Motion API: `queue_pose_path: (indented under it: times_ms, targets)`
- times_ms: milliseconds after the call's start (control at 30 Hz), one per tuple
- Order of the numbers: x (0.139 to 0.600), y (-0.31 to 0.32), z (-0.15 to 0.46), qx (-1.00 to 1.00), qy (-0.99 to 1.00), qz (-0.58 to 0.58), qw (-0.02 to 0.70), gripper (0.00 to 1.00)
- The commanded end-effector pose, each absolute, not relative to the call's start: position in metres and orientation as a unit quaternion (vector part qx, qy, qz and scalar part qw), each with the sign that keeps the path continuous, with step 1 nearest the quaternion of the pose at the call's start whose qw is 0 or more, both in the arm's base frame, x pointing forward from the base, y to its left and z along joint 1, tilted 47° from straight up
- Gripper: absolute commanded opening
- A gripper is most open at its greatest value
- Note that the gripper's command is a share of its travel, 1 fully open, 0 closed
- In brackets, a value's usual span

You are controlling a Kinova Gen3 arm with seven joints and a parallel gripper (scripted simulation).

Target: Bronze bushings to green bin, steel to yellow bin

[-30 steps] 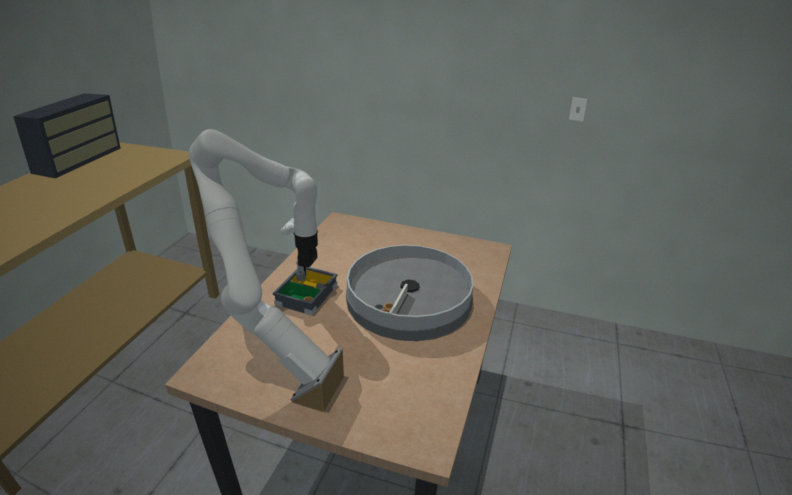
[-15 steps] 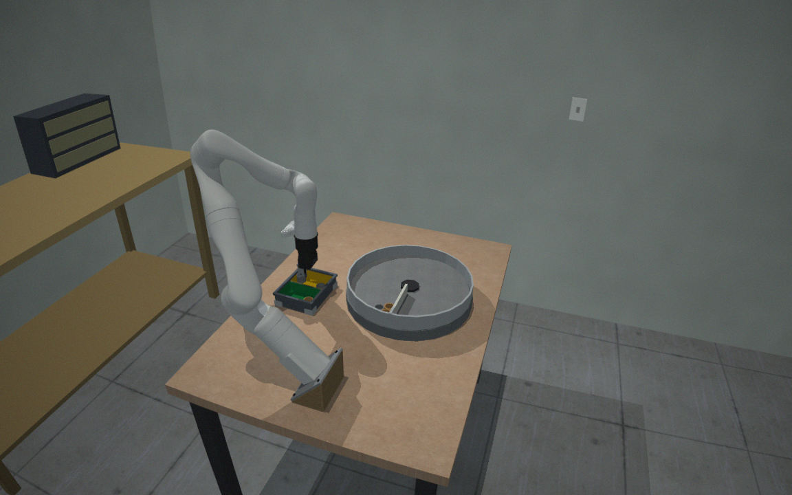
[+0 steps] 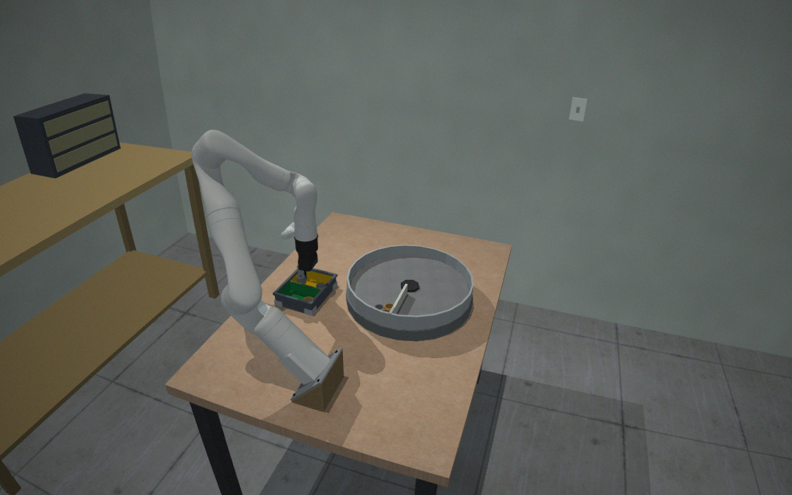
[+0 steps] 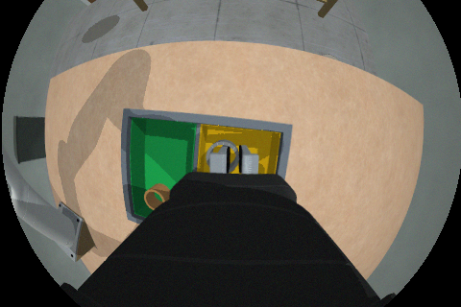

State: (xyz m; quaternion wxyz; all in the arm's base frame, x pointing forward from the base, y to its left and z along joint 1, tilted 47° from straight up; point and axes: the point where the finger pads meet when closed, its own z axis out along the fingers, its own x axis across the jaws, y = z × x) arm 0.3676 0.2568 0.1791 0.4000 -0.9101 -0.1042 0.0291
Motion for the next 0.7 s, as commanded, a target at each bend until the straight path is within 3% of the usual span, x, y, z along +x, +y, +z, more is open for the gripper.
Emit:
queue_pose_path:
  times_ms: [0, 667]
  targets:
    - [0.3672, 0.2571, 0.1785, -0.910, -0.104, 0.030, 0.400, 0.00]
    - [0.3659, 0.2640, 0.1720, -0.910, -0.104, 0.030, 0.400, 0.00]
